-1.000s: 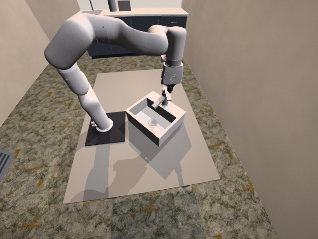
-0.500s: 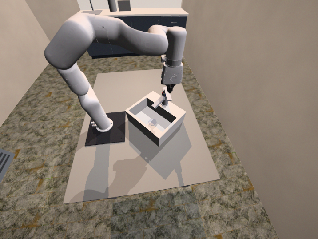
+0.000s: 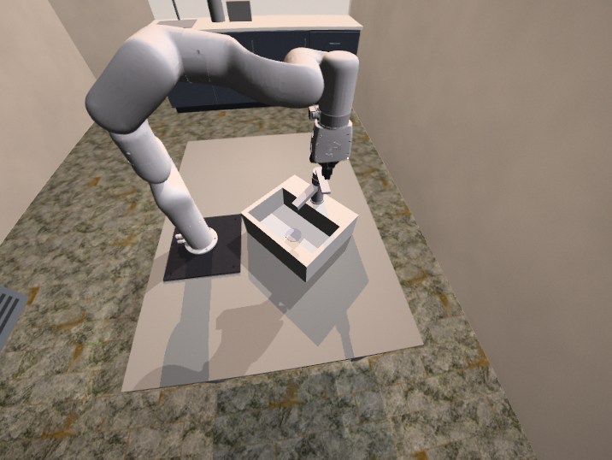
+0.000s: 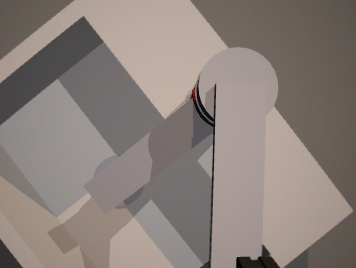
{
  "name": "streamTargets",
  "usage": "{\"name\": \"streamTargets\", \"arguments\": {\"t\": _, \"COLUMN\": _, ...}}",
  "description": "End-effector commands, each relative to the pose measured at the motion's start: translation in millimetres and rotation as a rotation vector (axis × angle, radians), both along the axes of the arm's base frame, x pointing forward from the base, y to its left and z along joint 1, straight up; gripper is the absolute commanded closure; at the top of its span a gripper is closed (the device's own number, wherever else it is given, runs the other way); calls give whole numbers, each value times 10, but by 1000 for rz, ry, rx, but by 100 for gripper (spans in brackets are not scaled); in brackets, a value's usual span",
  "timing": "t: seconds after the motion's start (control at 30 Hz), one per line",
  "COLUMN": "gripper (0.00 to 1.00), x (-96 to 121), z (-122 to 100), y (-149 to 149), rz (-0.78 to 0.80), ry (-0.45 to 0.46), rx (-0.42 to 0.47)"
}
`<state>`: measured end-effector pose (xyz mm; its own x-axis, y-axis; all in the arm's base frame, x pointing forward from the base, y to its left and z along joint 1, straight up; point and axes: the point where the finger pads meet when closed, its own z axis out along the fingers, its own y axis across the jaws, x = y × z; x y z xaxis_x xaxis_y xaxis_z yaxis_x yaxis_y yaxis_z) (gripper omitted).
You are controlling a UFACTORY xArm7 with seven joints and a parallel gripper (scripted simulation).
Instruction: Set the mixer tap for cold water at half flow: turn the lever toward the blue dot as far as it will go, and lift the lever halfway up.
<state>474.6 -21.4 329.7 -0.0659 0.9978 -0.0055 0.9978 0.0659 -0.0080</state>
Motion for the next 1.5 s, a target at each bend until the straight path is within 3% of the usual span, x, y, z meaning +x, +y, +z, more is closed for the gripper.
{"name": "streamTargets", "arguments": {"t": 0.0, "gripper": 100, "x": 7, "z": 24, "y": 0, "rz": 78, "ry": -4, "rx": 1}}
{"name": "streamTargets", "arguments": {"t": 0.27, "gripper": 100, "x": 6, "z": 45, "y": 0, "rz": 412, "ry": -2, "rx": 3}}
{"name": "streamTargets", "arguments": {"t": 0.33, "gripper": 100, "x": 6, "z": 45, "y": 0, "rz": 412, "ry": -2, "rx": 3}}
{"name": "streamTargets", "arguments": {"t": 0.83, "gripper": 100, "x": 2, "z": 115, "y": 3, "rz": 1229, "ry": 1, "rx": -6}}
{"name": "streamTargets", "arguments": {"t": 0.9, "gripper": 100, "x": 2, "z": 115, "y": 3, "rz": 1229, "ry": 1, "rx": -6}}
{"name": "streamTargets", "arguments": {"t": 0.93, "gripper": 100, "x": 1, "z": 120, "y": 3, "rz": 1380, "ry": 3, "rx": -6}}
{"name": "streamTargets", "arguments": {"t": 1.4, "gripper": 100, "x": -4, "z": 185, "y": 5, "rz": 2069, "ry": 14, "rx": -24}}
{"name": "streamTargets", "arguments": {"t": 1.47, "gripper": 100, "x": -4, "z": 185, "y": 5, "rz": 2069, "ry": 14, "rx": -24}}
